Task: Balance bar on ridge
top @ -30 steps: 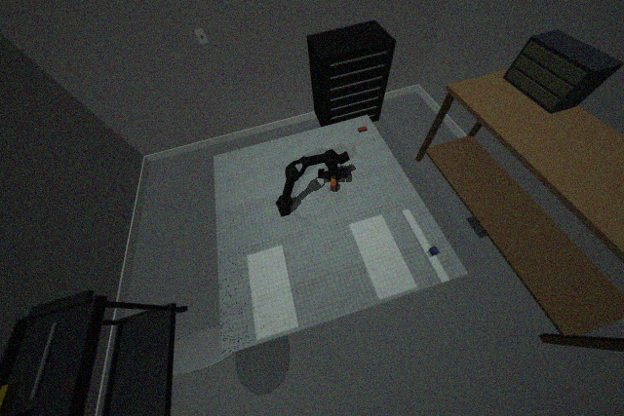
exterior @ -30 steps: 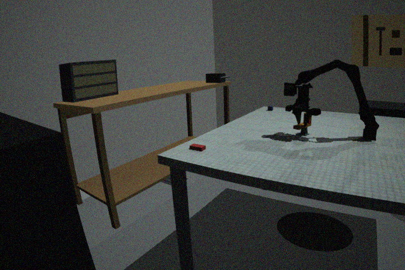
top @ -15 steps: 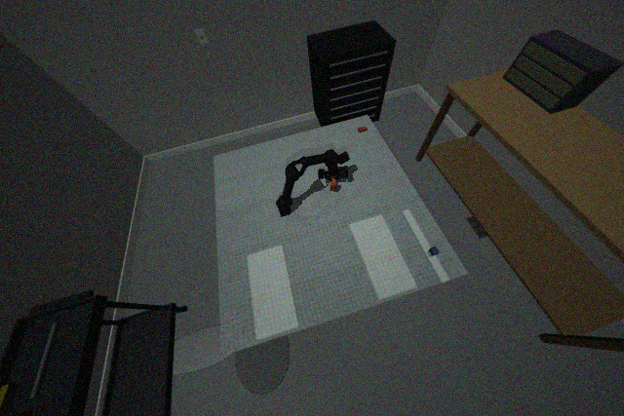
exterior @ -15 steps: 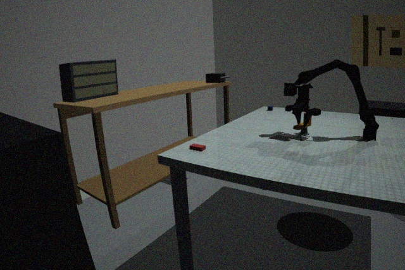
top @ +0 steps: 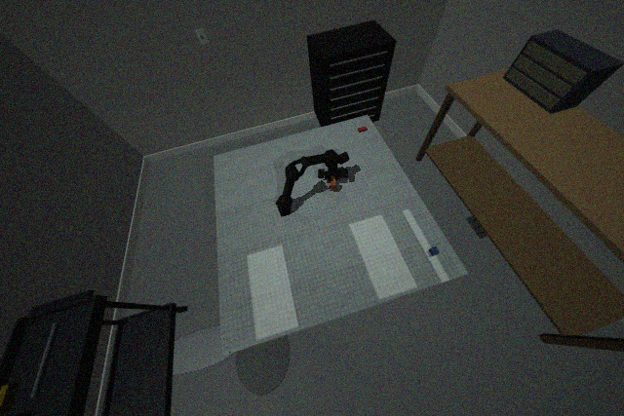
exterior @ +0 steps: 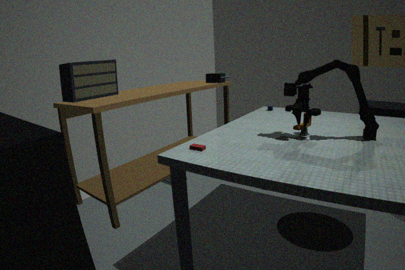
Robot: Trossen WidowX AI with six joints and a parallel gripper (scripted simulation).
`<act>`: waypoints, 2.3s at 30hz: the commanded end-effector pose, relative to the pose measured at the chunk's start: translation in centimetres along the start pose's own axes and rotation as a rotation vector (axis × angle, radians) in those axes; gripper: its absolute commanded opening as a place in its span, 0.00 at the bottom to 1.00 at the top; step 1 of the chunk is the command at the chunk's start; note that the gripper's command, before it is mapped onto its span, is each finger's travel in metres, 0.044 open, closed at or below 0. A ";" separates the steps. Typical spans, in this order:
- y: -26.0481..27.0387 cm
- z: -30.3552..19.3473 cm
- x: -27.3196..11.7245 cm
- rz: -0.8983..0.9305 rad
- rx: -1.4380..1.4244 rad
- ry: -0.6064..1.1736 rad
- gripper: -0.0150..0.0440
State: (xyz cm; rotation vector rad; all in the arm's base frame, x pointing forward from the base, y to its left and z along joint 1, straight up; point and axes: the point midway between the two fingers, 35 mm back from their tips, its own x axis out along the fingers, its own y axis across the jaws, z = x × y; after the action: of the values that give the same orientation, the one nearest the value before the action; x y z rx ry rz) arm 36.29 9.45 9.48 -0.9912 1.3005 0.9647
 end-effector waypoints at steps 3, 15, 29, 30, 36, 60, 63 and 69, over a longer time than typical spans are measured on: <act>0.0 0.0 0.0 0.004 0.001 0.000 0.25; 0.0 0.0 0.0 0.000 0.000 0.000 0.25; 0.0 0.0 0.0 0.000 0.000 0.000 0.25; 0.0 0.0 0.0 0.000 0.000 0.000 0.25; 0.0 0.0 0.0 0.000 0.000 0.000 0.25; 0.0 0.0 0.0 0.000 0.000 0.000 0.54; 0.0 0.0 0.0 0.000 0.000 0.000 0.54; 0.0 0.0 0.0 0.000 0.000 0.000 0.54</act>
State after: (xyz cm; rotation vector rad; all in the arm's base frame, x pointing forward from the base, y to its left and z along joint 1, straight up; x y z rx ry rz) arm 36.31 9.46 9.54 -0.9916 1.2993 0.9642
